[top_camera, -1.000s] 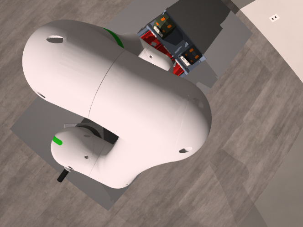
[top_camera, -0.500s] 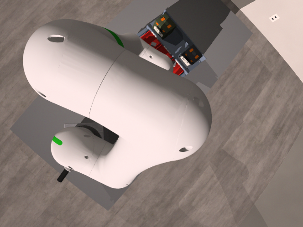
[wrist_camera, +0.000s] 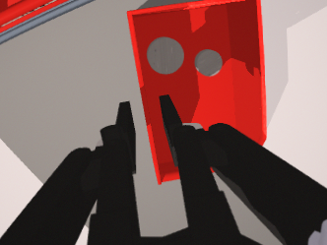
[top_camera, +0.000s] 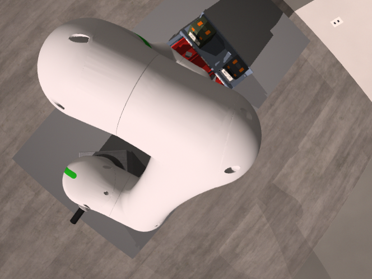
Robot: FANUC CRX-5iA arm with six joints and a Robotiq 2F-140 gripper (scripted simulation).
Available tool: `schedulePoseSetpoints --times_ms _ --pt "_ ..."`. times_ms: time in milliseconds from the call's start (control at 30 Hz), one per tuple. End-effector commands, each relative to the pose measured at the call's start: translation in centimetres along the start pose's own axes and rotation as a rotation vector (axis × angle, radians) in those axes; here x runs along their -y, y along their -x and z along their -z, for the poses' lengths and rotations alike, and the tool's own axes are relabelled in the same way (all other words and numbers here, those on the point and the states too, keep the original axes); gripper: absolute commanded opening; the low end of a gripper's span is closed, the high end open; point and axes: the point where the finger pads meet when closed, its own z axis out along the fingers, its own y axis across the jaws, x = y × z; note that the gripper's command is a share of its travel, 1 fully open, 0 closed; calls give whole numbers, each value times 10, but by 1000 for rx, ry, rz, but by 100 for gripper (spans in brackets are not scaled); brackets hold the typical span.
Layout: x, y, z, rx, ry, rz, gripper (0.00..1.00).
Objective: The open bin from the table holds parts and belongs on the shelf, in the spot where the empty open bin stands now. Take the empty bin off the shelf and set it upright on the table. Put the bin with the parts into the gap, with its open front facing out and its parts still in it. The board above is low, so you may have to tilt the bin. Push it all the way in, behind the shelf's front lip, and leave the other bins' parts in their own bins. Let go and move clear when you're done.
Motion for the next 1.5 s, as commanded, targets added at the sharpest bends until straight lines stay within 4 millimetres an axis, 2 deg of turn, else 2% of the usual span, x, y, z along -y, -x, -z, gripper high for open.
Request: schedulePoseSetpoints --times_ms 0,667,1433,1467 --pt "0 -1 -3 -1 0 0 24" --pt "0 -1 -26 -1 0 0 24" --pt "0 -1 -29 -1 0 0 24" --pt "0 -1 -29 -1 0 0 10"
